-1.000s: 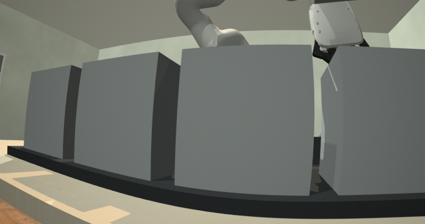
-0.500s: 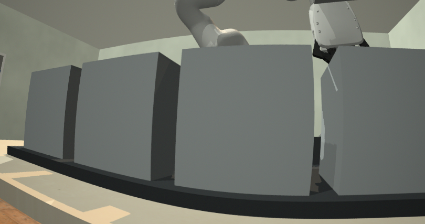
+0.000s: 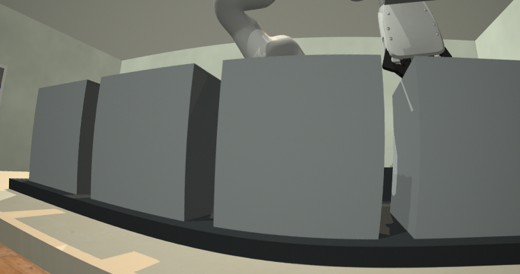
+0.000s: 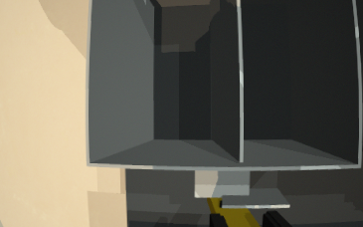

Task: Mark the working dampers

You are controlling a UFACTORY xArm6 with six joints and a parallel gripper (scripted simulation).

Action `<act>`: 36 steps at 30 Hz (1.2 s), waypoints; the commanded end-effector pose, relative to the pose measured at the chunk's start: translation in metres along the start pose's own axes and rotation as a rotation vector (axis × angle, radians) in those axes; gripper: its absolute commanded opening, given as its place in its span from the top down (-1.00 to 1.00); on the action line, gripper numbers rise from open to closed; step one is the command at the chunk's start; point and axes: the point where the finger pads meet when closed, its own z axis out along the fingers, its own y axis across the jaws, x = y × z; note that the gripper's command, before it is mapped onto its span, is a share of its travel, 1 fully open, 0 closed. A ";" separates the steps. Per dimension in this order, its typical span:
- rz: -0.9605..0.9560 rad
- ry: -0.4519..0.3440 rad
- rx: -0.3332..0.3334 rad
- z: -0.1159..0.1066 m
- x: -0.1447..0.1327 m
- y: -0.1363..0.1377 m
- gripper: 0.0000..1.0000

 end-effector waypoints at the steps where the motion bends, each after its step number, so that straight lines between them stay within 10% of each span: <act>1: 0.001 0.002 0.004 -0.001 0.001 -0.001 0.62; 36: 0.001 0.002 0.160 0.000 0.001 0.015 0.62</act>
